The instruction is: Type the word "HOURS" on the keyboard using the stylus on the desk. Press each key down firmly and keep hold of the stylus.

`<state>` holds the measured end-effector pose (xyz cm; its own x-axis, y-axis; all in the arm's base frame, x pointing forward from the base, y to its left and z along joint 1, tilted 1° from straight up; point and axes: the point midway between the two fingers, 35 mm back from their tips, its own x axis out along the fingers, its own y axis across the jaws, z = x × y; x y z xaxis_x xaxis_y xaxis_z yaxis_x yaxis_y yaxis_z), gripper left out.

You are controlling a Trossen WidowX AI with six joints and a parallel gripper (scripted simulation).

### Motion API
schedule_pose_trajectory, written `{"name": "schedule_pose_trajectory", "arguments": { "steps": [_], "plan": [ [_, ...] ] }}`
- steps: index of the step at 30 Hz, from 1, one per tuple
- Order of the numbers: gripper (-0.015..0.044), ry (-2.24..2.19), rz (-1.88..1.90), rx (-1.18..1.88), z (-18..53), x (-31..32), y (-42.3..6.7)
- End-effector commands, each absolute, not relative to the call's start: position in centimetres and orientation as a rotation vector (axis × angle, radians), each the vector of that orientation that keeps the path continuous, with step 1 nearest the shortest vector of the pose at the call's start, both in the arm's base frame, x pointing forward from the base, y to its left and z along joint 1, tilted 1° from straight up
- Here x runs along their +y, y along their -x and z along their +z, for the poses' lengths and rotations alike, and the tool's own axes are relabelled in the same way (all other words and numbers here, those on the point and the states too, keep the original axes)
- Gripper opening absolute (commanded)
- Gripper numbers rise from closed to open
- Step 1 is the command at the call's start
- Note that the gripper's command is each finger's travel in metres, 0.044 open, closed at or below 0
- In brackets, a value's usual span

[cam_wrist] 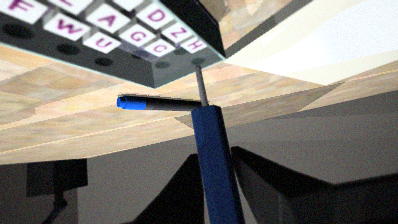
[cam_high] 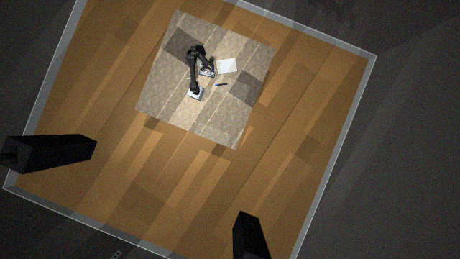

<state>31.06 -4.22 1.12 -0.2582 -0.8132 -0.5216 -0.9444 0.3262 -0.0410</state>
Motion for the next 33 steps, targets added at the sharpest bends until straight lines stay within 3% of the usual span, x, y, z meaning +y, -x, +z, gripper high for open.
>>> {"name": "schedule_pose_trajectory", "arguments": {
  "steps": [1, 33],
  "plan": [
    [0.0081, 1.549, 0.378, 2.14, 1.2, -4.2, -31.2],
    [0.0081, 1.549, 0.378, 2.14, -0.4, -4.2, -31.4]
  ]
}}
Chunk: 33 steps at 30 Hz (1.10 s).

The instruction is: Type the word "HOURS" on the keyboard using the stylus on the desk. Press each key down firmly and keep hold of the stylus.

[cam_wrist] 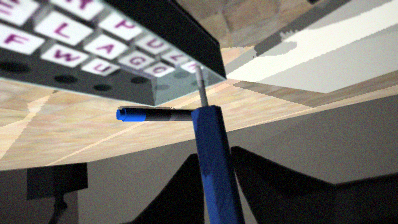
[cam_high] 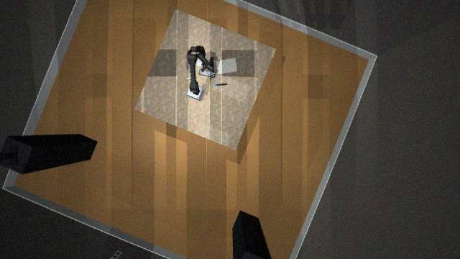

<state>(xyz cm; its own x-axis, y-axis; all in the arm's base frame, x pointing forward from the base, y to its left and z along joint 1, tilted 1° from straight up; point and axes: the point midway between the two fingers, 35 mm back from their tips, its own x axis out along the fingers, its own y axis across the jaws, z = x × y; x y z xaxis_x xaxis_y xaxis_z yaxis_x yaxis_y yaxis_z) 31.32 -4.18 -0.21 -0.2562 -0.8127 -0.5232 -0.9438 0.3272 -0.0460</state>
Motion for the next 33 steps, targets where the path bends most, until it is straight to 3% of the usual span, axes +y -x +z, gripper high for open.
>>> {"name": "schedule_pose_trajectory", "arguments": {
  "steps": [1, 33],
  "plan": [
    [0.0081, 1.549, 0.378, 2.14, -0.4, -4.2, -31.4],
    [0.0085, 1.551, 0.385, 2.141, 2.8, -4.2, -31.0]
  ]
}}
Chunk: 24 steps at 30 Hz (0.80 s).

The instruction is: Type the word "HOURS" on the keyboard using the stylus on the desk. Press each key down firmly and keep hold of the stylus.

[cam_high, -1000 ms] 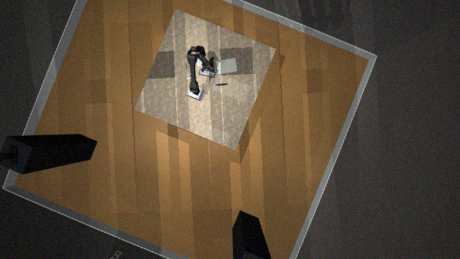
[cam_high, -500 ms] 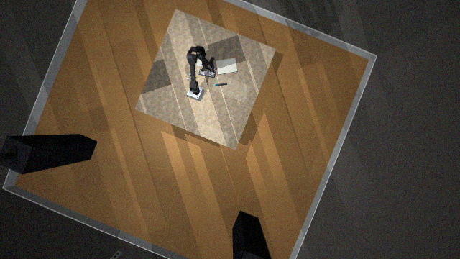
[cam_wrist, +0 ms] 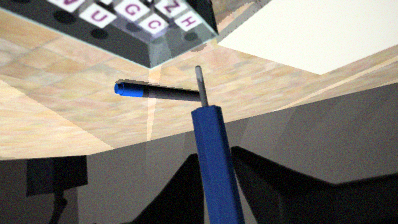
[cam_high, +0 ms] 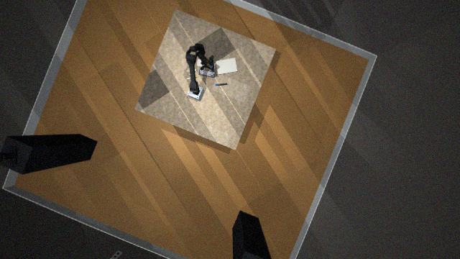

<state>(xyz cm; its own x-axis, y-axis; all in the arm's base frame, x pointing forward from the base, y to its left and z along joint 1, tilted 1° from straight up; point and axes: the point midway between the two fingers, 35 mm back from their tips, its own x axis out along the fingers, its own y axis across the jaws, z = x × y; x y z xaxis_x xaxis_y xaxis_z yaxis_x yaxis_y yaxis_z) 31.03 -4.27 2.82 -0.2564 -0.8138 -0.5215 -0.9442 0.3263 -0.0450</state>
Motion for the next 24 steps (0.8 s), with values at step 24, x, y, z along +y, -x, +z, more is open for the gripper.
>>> {"name": "schedule_pose_trajectory", "arguments": {
  "steps": [24],
  "plan": [
    [0.0, 2.034, 0.523, 1.784, 4.4, 6.6, -28.1]
  ]
}}
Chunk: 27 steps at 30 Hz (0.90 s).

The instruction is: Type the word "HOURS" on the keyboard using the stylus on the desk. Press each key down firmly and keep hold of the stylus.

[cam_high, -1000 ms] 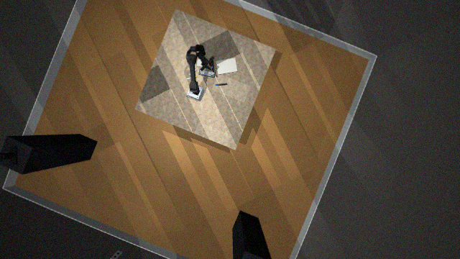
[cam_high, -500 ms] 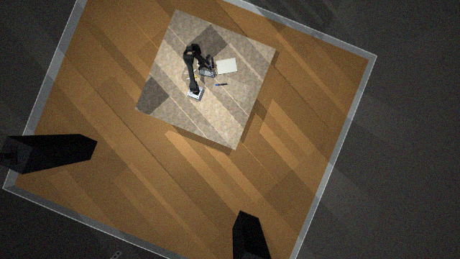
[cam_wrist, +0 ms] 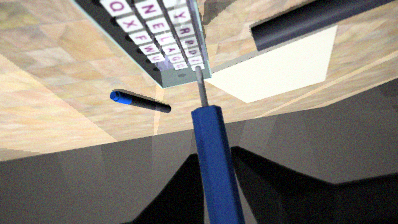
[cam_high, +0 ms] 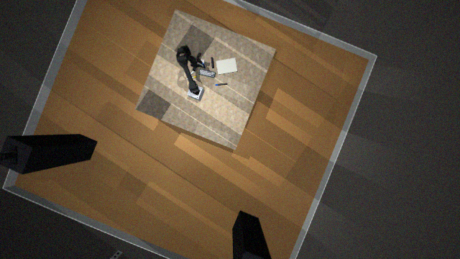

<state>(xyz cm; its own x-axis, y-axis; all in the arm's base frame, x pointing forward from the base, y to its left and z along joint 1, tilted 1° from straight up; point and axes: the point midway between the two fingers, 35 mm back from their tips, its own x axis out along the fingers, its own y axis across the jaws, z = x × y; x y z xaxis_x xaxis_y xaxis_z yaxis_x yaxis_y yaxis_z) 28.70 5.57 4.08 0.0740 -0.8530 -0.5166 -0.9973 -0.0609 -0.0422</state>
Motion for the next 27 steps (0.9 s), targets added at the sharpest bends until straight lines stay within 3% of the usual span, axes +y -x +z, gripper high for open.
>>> {"name": "schedule_pose_trajectory", "arguments": {
  "steps": [1, 27],
  "plan": [
    [0.0, 2.053, 0.528, 1.767, 4.5, 7.0, -27.9],
    [0.0, 2.101, 0.541, 1.722, 1.6, 8.1, -27.5]
  ]
}}
